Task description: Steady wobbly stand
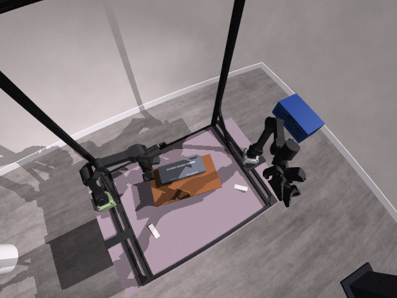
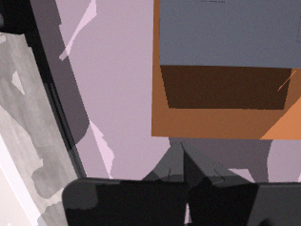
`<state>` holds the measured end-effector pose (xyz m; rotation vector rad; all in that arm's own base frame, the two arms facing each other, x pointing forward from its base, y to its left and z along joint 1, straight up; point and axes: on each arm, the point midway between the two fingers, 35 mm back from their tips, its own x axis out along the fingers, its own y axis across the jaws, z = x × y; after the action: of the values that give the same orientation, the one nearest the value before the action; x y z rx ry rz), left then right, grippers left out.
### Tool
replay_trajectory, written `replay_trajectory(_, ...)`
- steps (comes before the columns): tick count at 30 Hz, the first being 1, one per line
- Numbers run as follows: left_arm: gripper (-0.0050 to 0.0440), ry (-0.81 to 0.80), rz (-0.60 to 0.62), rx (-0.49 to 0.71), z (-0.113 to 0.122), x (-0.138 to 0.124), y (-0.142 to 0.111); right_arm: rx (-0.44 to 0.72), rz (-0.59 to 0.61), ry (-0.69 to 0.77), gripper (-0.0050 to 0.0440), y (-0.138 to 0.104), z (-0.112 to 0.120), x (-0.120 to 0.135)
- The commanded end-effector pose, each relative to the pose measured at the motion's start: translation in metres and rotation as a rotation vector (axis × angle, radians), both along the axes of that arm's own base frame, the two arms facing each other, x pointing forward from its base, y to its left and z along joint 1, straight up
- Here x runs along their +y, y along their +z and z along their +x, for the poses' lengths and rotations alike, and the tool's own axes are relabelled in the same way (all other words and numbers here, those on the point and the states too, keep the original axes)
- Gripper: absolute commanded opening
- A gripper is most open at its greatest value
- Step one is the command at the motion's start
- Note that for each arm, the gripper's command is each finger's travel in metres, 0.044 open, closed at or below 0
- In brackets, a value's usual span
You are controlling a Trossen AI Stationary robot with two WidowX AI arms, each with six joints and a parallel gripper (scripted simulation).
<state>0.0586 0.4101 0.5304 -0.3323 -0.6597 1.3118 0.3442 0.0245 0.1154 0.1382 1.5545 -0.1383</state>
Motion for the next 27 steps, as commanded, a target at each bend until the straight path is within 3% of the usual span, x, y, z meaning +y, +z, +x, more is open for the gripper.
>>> replay_trajectory(1, 0.0241, -0.003, -0.018, -0.008, 0.000, 0.001, -0.005, 0.000, 0.000, 0.000, 0.0000, 0.000, 0.000, 0.000)
replay_trajectory(11, 0.0241, -0.008, -0.475, -0.156, 0.003, 0.032, -0.151, 0.000, 0.000, 0.000, 0.0000, 0.000, 0.000, 0.000)
replay_trajectory(18, 0.0241, -0.002, -0.461, -0.150, 0.002, 0.030, -0.146, 0.000, 0.000, 0.000, 0.0000, 0.000, 0.000, 0.000)
replay_trajectory(27, 0.0241, 0.068, -0.857, -0.291, -0.002, 0.016, -0.274, 0.000, 0.000, 0.000, 0.0000, 0.000, 0.000, 0.000)
